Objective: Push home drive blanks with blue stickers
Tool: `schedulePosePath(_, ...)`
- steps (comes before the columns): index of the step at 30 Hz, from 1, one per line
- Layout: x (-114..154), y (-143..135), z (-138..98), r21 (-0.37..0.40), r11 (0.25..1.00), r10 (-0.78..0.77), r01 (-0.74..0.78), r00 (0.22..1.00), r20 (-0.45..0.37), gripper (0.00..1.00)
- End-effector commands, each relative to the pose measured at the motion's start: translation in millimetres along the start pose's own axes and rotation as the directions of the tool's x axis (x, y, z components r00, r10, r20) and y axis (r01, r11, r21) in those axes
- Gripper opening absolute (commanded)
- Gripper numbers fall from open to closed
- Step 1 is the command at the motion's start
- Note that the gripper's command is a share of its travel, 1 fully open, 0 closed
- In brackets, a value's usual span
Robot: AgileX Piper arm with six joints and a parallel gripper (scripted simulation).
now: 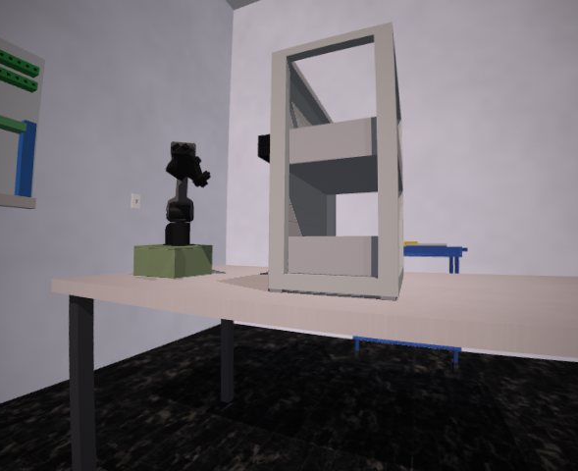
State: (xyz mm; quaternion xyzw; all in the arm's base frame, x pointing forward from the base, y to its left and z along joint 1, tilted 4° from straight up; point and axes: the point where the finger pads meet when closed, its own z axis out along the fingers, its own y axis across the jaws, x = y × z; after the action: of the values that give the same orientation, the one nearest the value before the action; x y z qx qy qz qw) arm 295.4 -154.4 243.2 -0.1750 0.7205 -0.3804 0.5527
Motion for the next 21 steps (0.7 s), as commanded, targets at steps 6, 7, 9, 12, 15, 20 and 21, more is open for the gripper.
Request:
schedulePosePath(6,-19.4,7.9,-6.8,-0.009,0.989,-0.144,0.146,0.985,0.093,1.00)
schedulePosePath(7,-22.4,9.5,-8.0,-0.009,0.986,-0.167,0.169,0.980,0.107,1.00)
schedulePosePath(9,-28.4,12.8,-10.3,-0.009,0.977,-0.210,0.213,0.968,0.137,1.00)
schedulePosePath(12,-36.8,17.8,-14.1,-0.005,0.962,-0.269,0.275,0.946,0.179,1.00)
schedulePosePath(15,-44.6,23.1,-18.0,0.001,0.944,-0.323,0.331,0.921,0.219,1.00)
schedulePosePath(20,-51.8,28.4,-22.0,0.009,0.924,-0.372,0.382,0.892,0.256,1.00)
schedulePosePath(21,-54.1,30.1,-23.4,0.012,0.917,-0.387,0.398,0.882,0.268,1.00)
